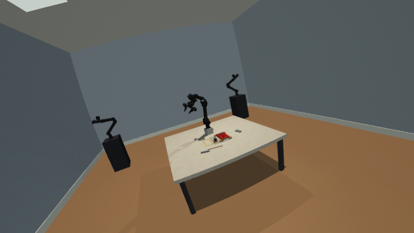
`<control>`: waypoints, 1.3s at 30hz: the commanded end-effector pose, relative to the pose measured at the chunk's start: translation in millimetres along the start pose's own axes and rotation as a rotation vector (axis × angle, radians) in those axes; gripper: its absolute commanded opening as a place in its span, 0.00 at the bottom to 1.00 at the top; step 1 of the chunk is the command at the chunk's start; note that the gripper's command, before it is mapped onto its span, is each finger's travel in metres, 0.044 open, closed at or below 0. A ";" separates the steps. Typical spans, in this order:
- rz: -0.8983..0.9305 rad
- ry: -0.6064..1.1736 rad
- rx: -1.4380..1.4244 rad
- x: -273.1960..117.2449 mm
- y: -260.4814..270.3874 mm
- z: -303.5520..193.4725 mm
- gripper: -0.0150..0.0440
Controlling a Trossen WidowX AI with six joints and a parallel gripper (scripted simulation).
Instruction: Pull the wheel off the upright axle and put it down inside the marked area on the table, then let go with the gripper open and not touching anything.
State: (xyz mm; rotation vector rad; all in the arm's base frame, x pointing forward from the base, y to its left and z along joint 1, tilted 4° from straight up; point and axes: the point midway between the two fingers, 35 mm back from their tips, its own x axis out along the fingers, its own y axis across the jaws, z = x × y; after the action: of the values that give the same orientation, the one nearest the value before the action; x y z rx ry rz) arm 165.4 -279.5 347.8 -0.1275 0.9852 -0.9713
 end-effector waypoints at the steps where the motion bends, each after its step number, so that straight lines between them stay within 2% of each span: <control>1: 0.113 0.022 -0.059 25.2 44.3 10.2 0.76; 13: 0.483 0.216 -0.249 79.8 215.1 -1.0 0.76; 25: 0.740 0.522 -0.472 81.7 379.4 -84.2 0.76; 34: 0.748 0.541 -0.484 86.1 386.1 -87.9 0.76; 39: 0.748 0.541 -0.484 103.8 401.6 -104.2 0.76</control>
State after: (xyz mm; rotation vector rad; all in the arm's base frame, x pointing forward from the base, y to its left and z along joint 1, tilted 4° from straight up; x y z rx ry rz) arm 364.8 -88.7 43.1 0.1032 1.5770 -0.0615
